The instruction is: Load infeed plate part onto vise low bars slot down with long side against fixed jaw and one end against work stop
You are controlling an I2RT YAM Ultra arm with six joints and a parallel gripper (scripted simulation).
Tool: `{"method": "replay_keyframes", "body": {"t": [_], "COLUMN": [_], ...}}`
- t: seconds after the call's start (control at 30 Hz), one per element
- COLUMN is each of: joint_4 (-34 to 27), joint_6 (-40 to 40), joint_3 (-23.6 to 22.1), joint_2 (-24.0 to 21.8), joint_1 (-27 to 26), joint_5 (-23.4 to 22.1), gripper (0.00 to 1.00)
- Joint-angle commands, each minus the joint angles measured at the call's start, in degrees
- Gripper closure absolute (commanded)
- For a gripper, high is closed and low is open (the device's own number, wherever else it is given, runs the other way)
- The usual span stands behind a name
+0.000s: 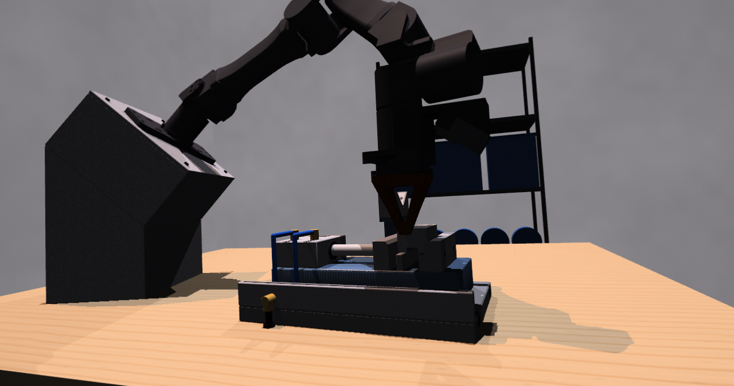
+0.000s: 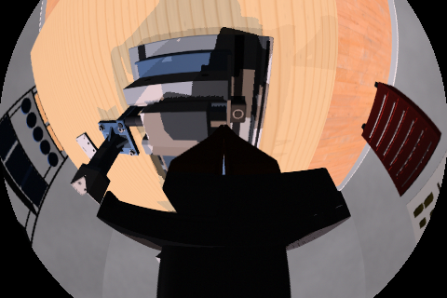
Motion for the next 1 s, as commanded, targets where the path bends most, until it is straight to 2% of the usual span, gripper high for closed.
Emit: {"method": "replay_keyframes", "body": {"t": [0.0, 0.97], "joint_4": [0.7, 1.1], "joint_6": [0.4, 0.5], "joint_3": [1.8, 1.8], "joint_2": [-1.1, -0.2], "joint_1": [-0.3, -0.3], "joint_5": [0.2, 0.4], "gripper": [1.0, 1.0]}}
